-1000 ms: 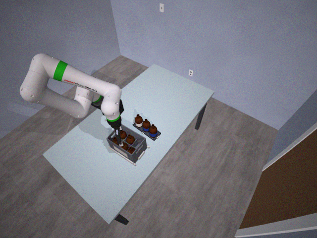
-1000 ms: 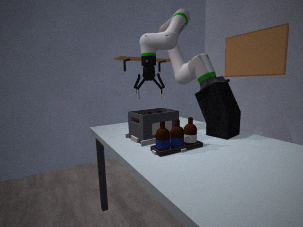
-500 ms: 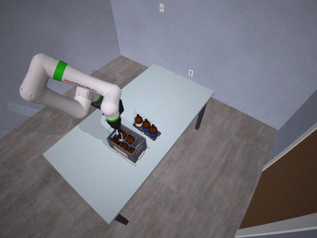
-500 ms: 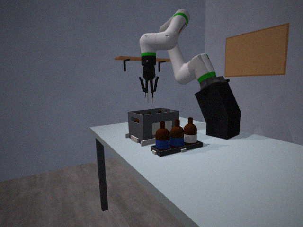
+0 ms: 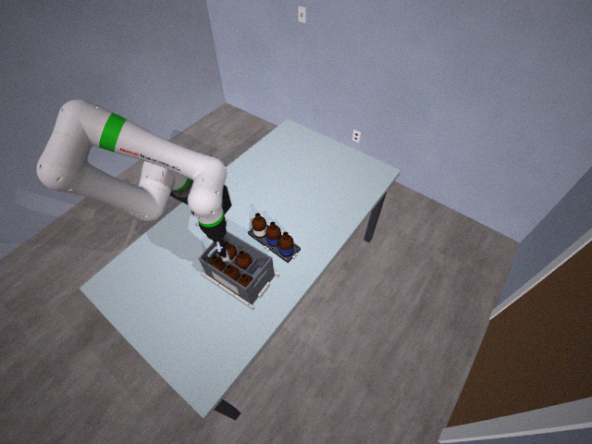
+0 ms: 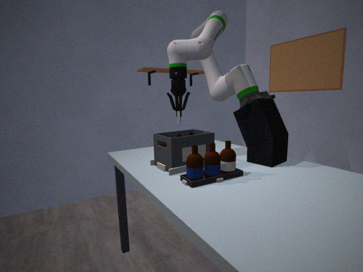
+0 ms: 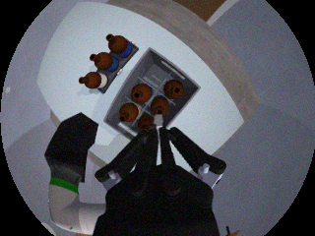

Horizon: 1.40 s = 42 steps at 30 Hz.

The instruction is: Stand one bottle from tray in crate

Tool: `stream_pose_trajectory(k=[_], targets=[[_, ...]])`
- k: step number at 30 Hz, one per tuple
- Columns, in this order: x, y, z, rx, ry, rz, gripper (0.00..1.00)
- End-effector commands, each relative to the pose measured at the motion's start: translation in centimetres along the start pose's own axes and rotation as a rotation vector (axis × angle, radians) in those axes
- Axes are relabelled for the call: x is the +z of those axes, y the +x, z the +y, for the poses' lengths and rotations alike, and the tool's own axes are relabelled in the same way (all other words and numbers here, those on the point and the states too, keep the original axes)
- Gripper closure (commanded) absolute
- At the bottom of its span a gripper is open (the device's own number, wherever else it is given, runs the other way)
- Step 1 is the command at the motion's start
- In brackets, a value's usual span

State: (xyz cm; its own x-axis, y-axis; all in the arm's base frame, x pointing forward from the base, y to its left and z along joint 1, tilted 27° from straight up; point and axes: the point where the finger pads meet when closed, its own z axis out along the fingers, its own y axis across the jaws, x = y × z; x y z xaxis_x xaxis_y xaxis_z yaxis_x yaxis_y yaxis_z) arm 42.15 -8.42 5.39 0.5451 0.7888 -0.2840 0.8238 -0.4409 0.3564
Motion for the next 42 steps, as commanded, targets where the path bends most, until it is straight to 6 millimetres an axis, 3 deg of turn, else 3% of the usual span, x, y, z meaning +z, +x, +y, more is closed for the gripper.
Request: stream_pose_trajectory(k=[1, 5, 7, 8, 10, 12, 21, 22, 25, 27, 28, 42], targets=[[0.0, 0.0, 0.0, 0.0, 0.0, 0.0, 1.0], [0.0, 0.1, 0.0, 0.0, 0.0, 0.0, 1.0], [0.0, 1.7, -0.7, 0.006, 0.003, 0.004, 1.0], [-0.1, 3.4, -1.5, 0.012, 0.006, 0.007, 1.0], [-0.1, 3.4, -1.5, 0.012, 0.006, 0.007, 1.0], [-0.2, 8.6, -4.4, 0.031, 0.013, 0.012, 1.0], [-0.1, 16.6, -13.3, 0.107, 0.0, 0.0, 1.0], [-0.1, 17.5, -14.3, 0.107, 0.0, 0.0, 0.62], [-0.1, 20.2, -17.2, 0.107, 0.0, 0.0, 0.62], [-0.1, 20.2, -17.2, 0.107, 0.0, 0.0, 0.62], [0.0, 22.5, -19.3, 0.107, 0.0, 0.0, 0.62], [0.0, 22.5, -19.3, 0.107, 0.0, 0.0, 0.62]])
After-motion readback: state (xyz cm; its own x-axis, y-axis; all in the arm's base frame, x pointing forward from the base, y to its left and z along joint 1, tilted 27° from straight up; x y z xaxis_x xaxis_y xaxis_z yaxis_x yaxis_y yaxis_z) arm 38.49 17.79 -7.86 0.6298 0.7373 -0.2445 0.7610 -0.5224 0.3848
